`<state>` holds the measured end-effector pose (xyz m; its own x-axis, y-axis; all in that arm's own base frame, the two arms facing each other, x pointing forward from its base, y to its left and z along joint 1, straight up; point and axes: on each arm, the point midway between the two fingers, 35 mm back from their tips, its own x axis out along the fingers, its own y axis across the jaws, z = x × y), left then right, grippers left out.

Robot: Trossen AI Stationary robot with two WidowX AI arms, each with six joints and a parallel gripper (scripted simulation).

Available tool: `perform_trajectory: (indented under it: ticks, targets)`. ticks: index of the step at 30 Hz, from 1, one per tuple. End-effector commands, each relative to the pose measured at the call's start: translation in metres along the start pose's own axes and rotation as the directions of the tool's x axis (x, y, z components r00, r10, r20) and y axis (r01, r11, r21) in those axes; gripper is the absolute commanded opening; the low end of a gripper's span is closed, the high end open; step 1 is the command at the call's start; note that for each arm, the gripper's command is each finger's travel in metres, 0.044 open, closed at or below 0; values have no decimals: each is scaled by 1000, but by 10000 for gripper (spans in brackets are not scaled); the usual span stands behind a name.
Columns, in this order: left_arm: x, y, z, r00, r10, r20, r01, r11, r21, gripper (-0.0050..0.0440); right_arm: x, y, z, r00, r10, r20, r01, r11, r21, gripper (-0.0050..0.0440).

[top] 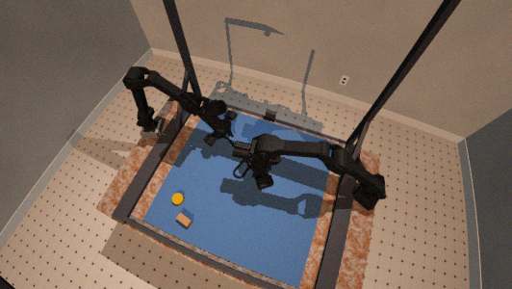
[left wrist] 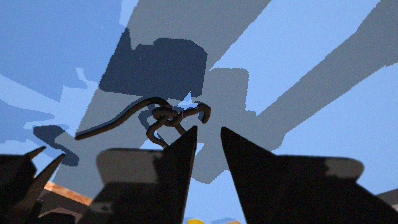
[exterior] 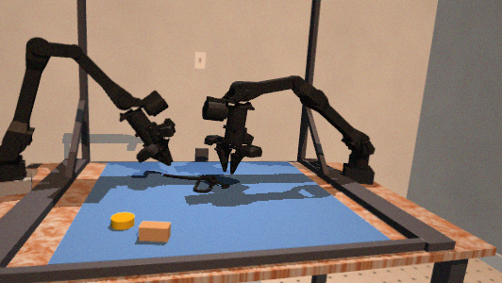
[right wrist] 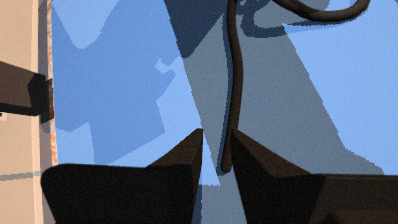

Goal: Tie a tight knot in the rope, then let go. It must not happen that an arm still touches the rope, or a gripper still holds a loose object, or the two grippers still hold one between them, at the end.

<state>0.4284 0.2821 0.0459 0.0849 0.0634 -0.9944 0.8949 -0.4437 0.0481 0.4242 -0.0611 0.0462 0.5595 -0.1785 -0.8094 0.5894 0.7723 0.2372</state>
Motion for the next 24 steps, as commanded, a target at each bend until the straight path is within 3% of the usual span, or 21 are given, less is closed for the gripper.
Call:
perform_trajectory:
  ticks: [1, 24]
  targets:
    - [-16, 3, -5, 999, 24, -34, -24, 1000, 6, 125, 1, 0, 0, 1000, 2, 10, -2, 1000, 6, 85]
    - [-16, 3, -5, 999, 24, -34, -24, 1000, 6, 125, 9, -2, -5, 1000, 2, 10, -2, 1000, 6, 85]
